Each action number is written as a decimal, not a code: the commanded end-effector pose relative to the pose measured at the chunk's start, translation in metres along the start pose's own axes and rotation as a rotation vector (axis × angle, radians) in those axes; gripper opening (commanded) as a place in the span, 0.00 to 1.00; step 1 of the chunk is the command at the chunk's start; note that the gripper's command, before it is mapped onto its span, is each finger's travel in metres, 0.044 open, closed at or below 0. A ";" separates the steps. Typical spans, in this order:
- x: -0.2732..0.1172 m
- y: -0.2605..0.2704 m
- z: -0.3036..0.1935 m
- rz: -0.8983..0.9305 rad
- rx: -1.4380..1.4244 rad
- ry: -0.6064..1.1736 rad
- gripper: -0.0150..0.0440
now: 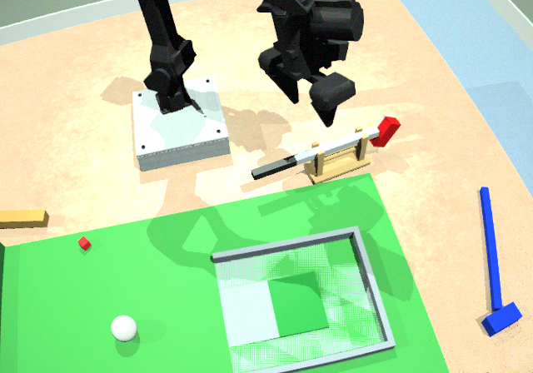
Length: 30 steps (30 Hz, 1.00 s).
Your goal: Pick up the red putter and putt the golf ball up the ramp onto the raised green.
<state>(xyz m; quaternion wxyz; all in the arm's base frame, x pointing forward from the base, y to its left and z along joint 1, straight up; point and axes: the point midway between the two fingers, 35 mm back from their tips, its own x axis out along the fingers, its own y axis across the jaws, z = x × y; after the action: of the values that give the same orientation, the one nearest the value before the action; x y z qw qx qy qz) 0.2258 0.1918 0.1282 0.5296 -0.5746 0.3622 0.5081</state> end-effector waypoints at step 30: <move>0.082 0.008 -0.100 0.186 0.231 -0.158 1.00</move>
<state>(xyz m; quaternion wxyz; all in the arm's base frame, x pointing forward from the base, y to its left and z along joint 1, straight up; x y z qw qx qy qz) 0.2595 0.1036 0.0528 0.5735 -0.4361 0.4235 0.5492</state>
